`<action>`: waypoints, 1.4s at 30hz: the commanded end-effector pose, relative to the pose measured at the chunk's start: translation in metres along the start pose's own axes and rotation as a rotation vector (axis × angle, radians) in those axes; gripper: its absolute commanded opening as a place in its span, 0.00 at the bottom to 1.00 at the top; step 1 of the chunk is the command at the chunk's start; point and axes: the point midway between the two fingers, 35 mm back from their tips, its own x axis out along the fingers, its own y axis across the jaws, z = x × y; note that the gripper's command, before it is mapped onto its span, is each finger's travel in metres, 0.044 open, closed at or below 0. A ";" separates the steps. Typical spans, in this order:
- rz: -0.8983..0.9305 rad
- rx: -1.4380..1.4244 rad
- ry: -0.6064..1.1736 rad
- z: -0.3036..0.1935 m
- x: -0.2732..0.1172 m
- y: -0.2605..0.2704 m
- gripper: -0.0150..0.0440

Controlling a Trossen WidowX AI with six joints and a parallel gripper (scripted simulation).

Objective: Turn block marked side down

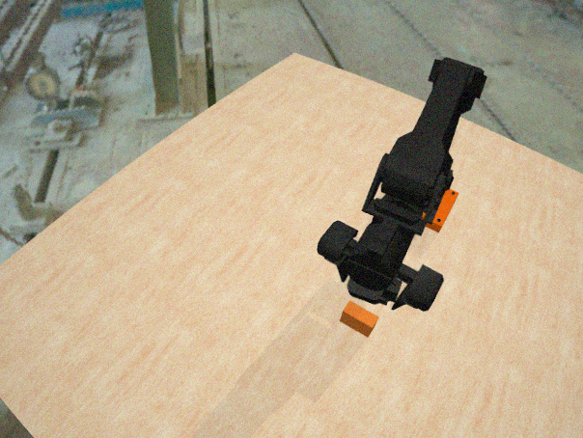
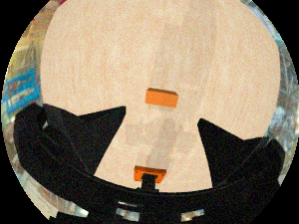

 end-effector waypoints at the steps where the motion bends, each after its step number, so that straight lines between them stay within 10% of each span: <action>1: 0.004 0.005 0.021 0.002 0.003 0.001 1.00; 42: 0.004 0.005 0.021 0.000 0.080 0.002 1.00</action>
